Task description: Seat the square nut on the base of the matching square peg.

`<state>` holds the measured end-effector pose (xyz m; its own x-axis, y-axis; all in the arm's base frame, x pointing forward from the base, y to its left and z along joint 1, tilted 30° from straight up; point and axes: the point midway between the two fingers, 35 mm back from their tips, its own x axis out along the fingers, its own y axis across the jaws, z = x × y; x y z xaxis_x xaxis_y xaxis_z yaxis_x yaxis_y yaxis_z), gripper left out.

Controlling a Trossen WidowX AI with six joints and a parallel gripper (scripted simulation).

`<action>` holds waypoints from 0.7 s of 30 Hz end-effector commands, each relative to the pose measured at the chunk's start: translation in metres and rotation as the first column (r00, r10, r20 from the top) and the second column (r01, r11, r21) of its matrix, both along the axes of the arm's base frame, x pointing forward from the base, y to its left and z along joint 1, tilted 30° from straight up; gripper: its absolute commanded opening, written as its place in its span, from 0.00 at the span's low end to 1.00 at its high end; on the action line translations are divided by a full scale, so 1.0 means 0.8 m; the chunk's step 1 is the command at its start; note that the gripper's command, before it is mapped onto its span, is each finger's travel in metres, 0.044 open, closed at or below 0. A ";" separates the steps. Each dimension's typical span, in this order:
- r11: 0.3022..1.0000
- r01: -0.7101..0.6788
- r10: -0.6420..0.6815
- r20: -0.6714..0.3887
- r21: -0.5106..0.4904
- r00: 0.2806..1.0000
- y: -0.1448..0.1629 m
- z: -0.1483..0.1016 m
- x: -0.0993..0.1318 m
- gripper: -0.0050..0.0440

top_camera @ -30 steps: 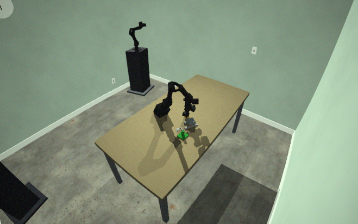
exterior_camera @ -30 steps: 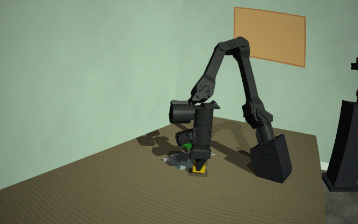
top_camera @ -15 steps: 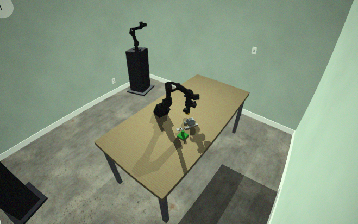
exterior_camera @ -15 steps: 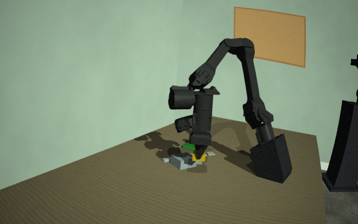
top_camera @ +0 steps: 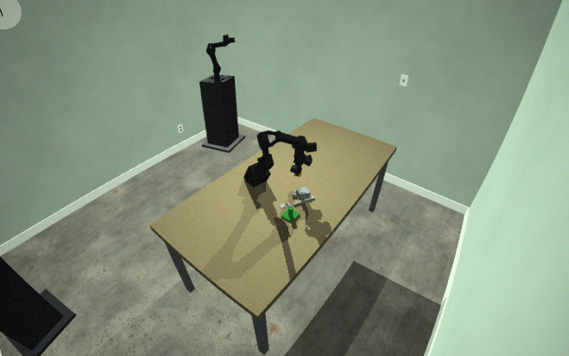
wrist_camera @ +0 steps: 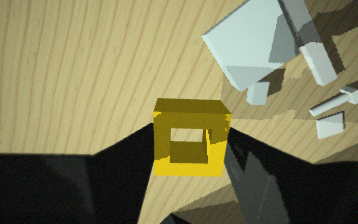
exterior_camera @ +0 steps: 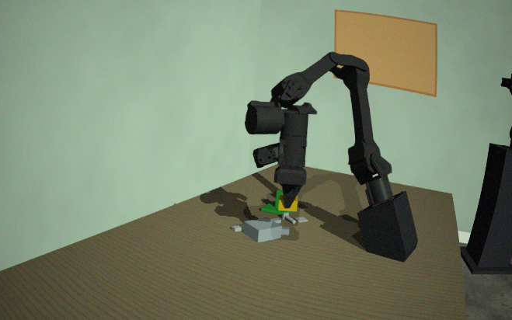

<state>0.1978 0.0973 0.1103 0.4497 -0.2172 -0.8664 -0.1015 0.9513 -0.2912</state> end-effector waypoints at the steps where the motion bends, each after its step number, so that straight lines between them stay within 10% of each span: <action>1: 1.000 0.002 -0.002 0.019 0.013 1.000 0.002 0.015 -0.003 0.00; 21: 0.999 0.043 -0.043 -0.005 0.028 0.999 -0.015 0.028 0.005 0.00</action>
